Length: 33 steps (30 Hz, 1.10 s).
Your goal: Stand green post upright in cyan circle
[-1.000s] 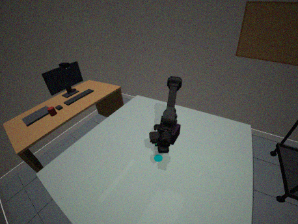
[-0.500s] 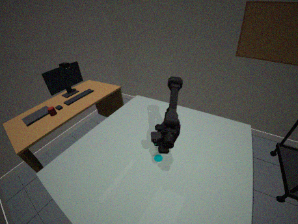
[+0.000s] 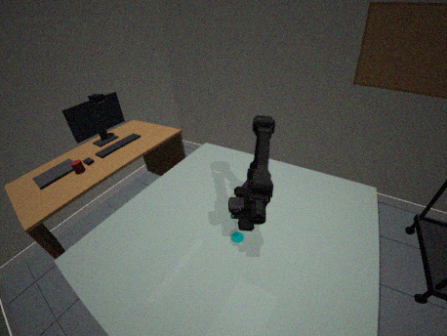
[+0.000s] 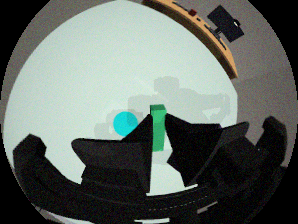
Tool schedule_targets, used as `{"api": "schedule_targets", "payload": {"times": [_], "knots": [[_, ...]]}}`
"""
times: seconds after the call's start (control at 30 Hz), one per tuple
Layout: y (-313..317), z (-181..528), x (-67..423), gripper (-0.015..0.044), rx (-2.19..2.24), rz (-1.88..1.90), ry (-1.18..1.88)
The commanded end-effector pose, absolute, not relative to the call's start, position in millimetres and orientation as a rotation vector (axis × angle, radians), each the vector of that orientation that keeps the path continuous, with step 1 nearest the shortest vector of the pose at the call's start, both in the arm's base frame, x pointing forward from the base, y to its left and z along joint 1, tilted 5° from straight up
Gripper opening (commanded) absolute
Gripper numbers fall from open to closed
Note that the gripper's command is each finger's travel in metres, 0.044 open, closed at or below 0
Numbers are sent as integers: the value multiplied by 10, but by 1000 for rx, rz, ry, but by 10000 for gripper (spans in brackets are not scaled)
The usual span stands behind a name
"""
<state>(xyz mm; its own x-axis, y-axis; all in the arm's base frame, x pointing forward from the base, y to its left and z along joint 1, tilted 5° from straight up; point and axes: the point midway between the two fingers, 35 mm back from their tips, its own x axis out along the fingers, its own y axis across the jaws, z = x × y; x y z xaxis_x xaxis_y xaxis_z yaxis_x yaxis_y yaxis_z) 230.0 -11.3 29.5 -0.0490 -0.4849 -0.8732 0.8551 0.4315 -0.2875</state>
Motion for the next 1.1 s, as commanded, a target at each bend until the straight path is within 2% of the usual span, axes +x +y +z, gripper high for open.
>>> {"api": "schedule_targets", "payload": {"times": [0.0, 1.07], "knots": [[-120, 285, 2284, 23, 380, -1150, 1146], [-114, 286, 2265, 23, 272, -1192, 940]]}}
